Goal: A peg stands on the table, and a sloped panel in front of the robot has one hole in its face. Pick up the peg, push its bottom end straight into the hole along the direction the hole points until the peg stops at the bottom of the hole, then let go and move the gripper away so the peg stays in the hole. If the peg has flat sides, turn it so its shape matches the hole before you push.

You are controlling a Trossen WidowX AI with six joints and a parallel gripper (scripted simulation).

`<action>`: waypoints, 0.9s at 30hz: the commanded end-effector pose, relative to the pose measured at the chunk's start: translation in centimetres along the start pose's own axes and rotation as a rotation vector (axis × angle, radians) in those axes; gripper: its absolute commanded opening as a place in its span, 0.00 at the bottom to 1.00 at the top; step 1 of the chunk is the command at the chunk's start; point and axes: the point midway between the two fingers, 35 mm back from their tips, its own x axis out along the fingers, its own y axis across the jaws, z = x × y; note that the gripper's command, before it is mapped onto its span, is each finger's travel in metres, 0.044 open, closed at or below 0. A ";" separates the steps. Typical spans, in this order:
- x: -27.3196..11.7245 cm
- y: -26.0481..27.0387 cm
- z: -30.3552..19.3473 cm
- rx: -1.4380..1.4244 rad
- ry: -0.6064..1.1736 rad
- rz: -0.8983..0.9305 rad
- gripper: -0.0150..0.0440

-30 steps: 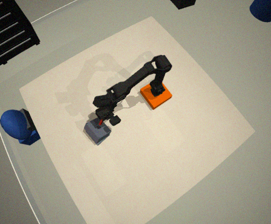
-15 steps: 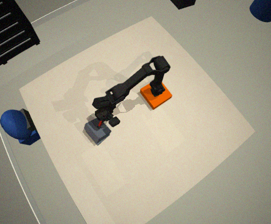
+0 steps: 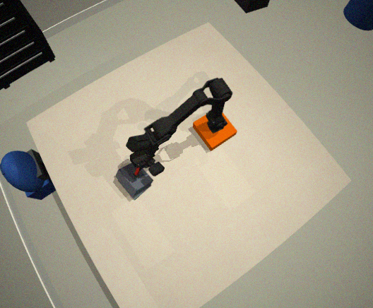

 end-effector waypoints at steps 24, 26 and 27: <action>-0.2 0.0 -0.6 0.000 -0.001 0.000 0.25; -0.2 0.0 -0.6 0.000 -0.001 0.000 0.25; -0.2 0.0 -0.6 0.000 -0.001 0.000 0.25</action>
